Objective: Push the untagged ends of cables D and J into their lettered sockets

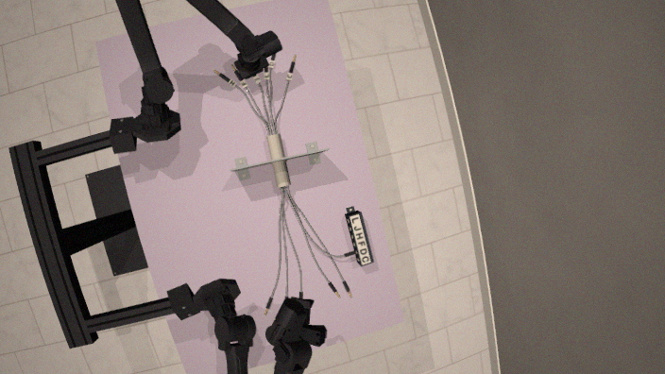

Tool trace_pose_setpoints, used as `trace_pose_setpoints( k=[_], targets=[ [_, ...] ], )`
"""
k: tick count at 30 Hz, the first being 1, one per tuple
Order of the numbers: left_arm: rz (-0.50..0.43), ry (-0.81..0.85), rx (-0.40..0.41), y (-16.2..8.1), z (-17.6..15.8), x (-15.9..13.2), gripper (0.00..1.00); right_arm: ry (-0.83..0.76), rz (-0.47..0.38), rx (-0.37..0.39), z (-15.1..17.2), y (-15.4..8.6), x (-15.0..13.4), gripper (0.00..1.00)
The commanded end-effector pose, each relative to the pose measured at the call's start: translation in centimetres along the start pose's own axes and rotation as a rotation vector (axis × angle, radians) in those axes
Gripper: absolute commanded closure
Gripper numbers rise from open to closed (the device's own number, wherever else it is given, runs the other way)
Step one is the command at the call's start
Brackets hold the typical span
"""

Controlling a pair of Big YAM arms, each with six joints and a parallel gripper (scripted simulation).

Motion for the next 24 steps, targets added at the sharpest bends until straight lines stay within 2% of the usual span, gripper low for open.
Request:
trace_pose_setpoints(
  k=[1,16,24],
  targets=[
    [-0.010,-0.028,-0.040,-0.7,-1.2,0.7,0.95,0.041,-0.004,0.008,0.2,-0.4,1.4,0.00],
    [-0.013,-0.023,-0.034,-0.7,-1.4,2.5,0.95,0.041,-0.004,0.008,0.2,-0.4,1.4,0.00],
    [-0.023,-0.032,-0.025,-0.6,-1.5,4.7,0.95,0.041,-0.004,0.008,0.2,-0.4,1.4,0.00]
  ],
)
Point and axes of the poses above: on each arm, the point where the finger pads meet when closed, its own y axis out along the fingers, its own z axis across the jaws, x = y × z, the point moved 7 cm from there along -y, back along the fingers, and after that the axes turned 9 degrees about y, right-handed, at the moved point
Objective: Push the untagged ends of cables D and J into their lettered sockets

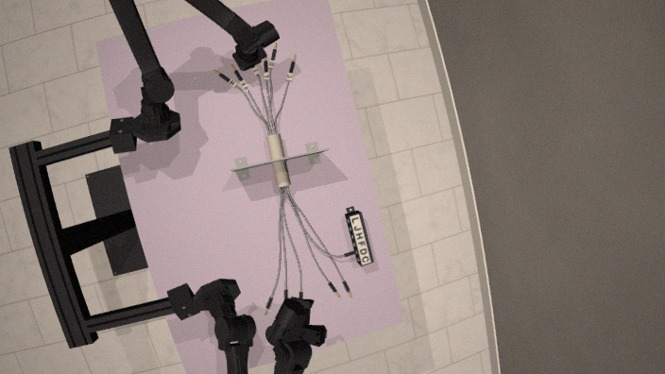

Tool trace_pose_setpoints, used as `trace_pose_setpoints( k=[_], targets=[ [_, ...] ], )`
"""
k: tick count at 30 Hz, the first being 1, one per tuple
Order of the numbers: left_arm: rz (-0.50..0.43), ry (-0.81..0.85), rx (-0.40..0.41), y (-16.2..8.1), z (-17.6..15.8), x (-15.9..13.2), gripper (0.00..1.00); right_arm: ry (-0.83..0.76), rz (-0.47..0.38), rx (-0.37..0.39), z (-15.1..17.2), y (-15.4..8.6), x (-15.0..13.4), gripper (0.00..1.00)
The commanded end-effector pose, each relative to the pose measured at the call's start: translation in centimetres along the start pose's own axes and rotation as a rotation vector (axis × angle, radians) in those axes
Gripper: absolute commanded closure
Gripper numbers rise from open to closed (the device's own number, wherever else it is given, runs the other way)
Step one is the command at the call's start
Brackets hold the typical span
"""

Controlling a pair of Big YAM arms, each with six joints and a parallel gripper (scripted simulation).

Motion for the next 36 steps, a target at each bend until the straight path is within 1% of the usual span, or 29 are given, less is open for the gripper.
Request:
trace_pose_setpoints(
  k=[1,6,9,20,33,36],
  targets=[
    [-0.006,0.002,-0.017,-0.5,-1.2,1.9,0.95,0.041,-0.004,0.008,0.2,-0.4,1.4,0.00],
    [-0.004,0.006,-0.016,-0.5,-1.3,3.1,0.95,0.041,-0.004,0.008,0.2,-0.4,1.4,0.00],
    [0.001,0.014,-0.012,-0.4,-1.2,3.2,0.95,0.041,-0.004,0.008,0.2,-0.4,1.4,0.00],
    [-0.002,0.010,-0.015,-0.5,-1.5,5.2,0.95,0.041,-0.004,0.008,0.2,-0.4,1.4,0.00],
    [0.001,0.021,-0.015,-0.5,-1.7,5.3,0.95,0.041,-0.004,0.008,0.2,-0.4,1.4,0.00],
    [0.010,0.025,-0.010,-0.4,-1.5,5.8,0.95,0.041,-0.004,0.008,0.2,-0.4,1.4,0.00]
  ],
)
Point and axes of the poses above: on each arm, the point where the finger pads meet when closed, its own y axis out along the fingers, its own z axis across the jaws, x = y × z, the point moved 7 cm from there along -y, back along the fingers, and after that the axes turned 9 degrees about y, right-handed, at the moved point
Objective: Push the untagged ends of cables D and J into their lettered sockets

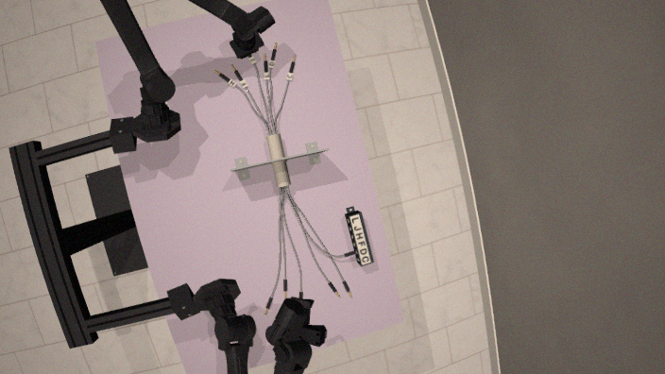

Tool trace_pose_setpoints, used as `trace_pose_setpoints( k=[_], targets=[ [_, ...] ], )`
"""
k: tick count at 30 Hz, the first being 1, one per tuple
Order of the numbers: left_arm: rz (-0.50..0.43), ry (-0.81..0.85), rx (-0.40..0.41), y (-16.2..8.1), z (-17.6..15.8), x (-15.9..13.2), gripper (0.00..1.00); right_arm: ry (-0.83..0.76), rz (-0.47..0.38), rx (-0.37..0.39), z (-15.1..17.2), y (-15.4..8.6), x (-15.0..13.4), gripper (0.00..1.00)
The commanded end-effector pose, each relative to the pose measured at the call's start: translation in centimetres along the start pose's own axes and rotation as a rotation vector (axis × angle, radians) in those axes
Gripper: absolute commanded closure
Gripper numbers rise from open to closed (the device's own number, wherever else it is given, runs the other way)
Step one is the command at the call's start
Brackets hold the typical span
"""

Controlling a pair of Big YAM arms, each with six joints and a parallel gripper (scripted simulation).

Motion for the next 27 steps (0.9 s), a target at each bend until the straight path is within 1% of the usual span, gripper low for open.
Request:
trace_pose_setpoints(
  k=[1,3,9,10,11,12,13,16,21,23,24,27],
  targets=[
    [-0.010,0.000,-0.009,-0.4,-0.8,1.5,0.95,0.041,-0.004,0.008,0.2,-0.4,1.4,0.00],
    [-0.004,0.012,-0.008,-0.4,-0.9,1.0,0.95,0.041,-0.004,0.008,0.2,-0.4,1.4,0.00],
    [-0.004,0.014,-0.009,-0.4,-0.9,1.0,0.95,0.041,-0.004,0.008,0.2,-0.4,1.4,0.00],
    [-0.004,0.014,-0.009,-0.4,-0.9,1.0,0.84,0.041,-0.004,0.008,0.2,-0.4,1.4,0.00],
    [-0.004,0.014,-0.008,-0.4,-0.9,1.0,0.78,0.041,-0.004,0.008,0.2,-0.4,1.4,0.00],
    [-0.006,0.010,-0.014,-0.7,-0.5,1.1,0.67,0.041,-0.004,0.008,0.2,-0.4,1.4,0.00],
    [-0.009,0.002,-0.027,-0.9,-0.6,1.1,0.65,0.041,-0.004,0.008,0.2,-0.4,1.4,0.00],
    [-0.010,-0.002,-0.033,-1.2,0.0,1.1,0.65,0.041,-0.004,0.008,0.2,-0.4,1.4,0.00],
    [-0.022,-0.030,-0.067,-2.1,-0.2,1.9,0.65,0.041,-0.004,0.008,0.2,-0.4,1.4,0.00],
    [-0.022,-0.030,-0.067,-2.1,-0.2,1.9,0.65,0.041,-0.004,0.008,0.2,-0.4,1.4,0.00],
    [-0.012,-0.017,-0.055,-2.2,-0.1,1.3,0.65,0.041,-0.004,0.008,0.2,-0.4,1.4,0.00],
    [-0.018,-0.038,-0.071,-3.5,-0.6,1.7,0.65,0.041,-0.004,0.008,0.2,-0.4,1.4,0.00]
  ],
)
Point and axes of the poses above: on each arm, the point where the finger pads meet when closed, its own y axis out along the fingers, its own z axis across the jaws, x = y × z, the point moved 7 cm from there along -y, back along the fingers, and after that the axes turned 9 degrees about y, right-handed, at the moved point
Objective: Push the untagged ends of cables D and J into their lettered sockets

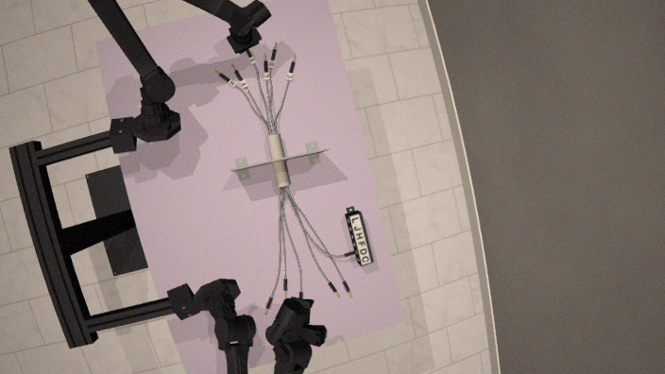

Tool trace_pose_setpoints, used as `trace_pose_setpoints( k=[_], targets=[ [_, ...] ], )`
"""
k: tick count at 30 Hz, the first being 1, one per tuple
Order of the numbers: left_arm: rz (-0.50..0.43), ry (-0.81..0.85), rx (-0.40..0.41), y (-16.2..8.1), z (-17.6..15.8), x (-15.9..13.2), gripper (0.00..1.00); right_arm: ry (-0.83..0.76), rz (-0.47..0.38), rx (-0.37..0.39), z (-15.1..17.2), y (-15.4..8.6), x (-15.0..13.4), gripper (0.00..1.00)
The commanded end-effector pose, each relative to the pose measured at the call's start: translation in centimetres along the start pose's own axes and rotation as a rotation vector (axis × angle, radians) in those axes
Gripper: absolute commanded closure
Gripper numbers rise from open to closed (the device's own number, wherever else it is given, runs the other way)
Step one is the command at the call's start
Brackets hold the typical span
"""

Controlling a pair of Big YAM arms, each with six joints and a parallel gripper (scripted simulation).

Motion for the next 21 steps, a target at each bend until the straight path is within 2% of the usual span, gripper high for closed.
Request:
trace_pose_setpoints(
  k=[1,3,8,9,11,14,16,18,21],
  targets=[
    [0.000,-0.013,-0.028,-1.8,-0.9,0.3,0.65,0.041,-0.004,0.008,0.2,-0.4,1.4,0.00],
    [0.000,-0.013,-0.028,-2.2,-0.9,0.3,0.65,0.041,-0.004,0.008,0.2,-0.4,1.4,0.00],
    [0.002,-0.015,-0.028,-4.2,-0.9,0.3,0.08,0.041,-0.004,0.008,0.2,-0.4,1.4,0.00],
    [0.003,-0.015,-0.028,-4.9,-0.9,0.3,0.00,0.041,-0.004,0.008,0.2,-0.4,1.4,0.00],
    [0.005,-0.016,-0.028,-6.1,-0.9,0.3,0.00,0.041,-0.004,0.008,0.2,-0.4,1.4,0.00],
    [0.005,-0.016,-0.028,-6.6,-0.9,0.3,0.00,0.041,-0.004,0.008,0.2,-0.4,1.4,0.00],
    [0.014,0.017,0.010,-5.5,-0.9,-0.8,0.00,0.041,-0.004,0.008,0.2,-0.4,1.4,0.00],
    [0.006,0.013,0.034,-4.5,-0.9,-0.4,0.00,0.041,-0.004,0.008,0.2,-0.4,1.4,0.00],
    [0.010,0.024,0.039,-4.2,-1.0,-0.8,0.00,0.041,-0.004,0.008,0.2,-0.4,1.4,0.00]
  ],
)
Point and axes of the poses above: on each arm, the point where the finger pads meet when closed, its own y axis out along the fingers, its own z axis across the jaws, x = y × z, the point moved 7 cm from there along -y, back along the fingers, and after that the axes turned 9 degrees about y, right-handed, at the moved point
